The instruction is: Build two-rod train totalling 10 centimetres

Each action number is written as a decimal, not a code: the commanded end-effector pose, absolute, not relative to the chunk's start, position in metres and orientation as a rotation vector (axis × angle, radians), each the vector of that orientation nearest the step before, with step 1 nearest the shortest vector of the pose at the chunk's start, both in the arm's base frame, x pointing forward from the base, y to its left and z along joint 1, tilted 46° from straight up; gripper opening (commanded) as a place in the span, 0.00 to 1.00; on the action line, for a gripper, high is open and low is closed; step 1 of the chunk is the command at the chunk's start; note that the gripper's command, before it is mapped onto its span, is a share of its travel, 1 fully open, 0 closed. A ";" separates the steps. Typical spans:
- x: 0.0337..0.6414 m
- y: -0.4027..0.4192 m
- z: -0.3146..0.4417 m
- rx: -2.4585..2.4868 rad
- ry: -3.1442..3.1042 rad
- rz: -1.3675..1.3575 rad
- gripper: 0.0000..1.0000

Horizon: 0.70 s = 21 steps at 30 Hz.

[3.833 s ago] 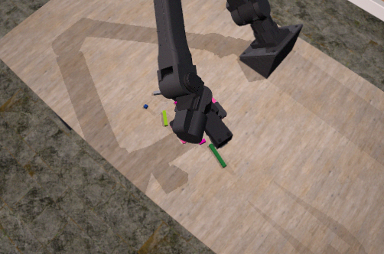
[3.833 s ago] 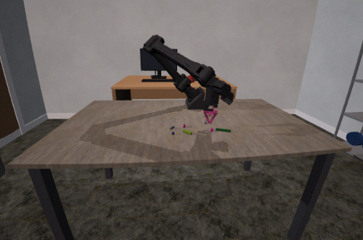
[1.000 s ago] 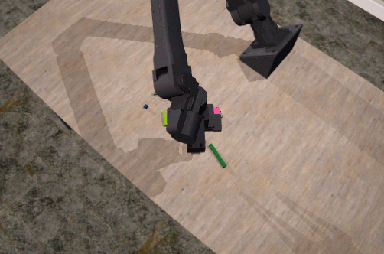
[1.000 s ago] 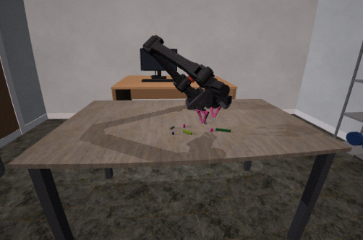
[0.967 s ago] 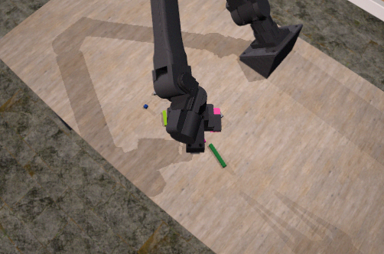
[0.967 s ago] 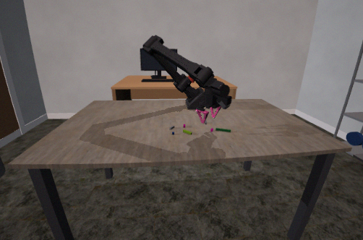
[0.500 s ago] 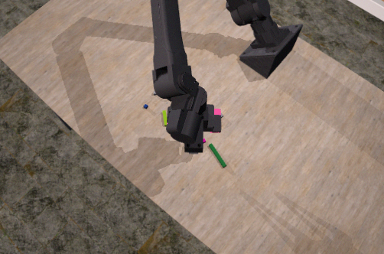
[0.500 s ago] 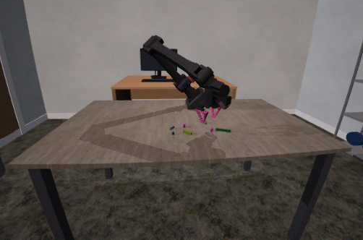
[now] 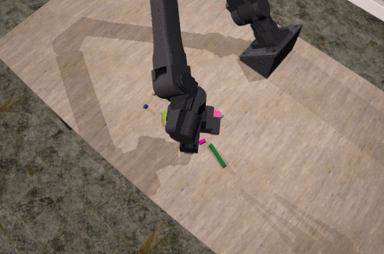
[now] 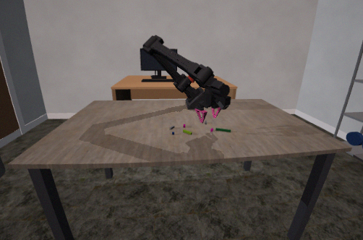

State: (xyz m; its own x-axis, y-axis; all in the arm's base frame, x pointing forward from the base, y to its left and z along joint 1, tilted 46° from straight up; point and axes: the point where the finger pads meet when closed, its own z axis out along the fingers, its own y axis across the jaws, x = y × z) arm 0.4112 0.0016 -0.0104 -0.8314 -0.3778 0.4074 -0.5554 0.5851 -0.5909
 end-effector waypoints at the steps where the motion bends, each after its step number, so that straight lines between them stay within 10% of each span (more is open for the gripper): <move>1: 0.435 0.010 0.011 0.742 -2.649 1.111 1.00; 21: 0.437 0.007 0.013 0.508 -2.760 1.154 1.00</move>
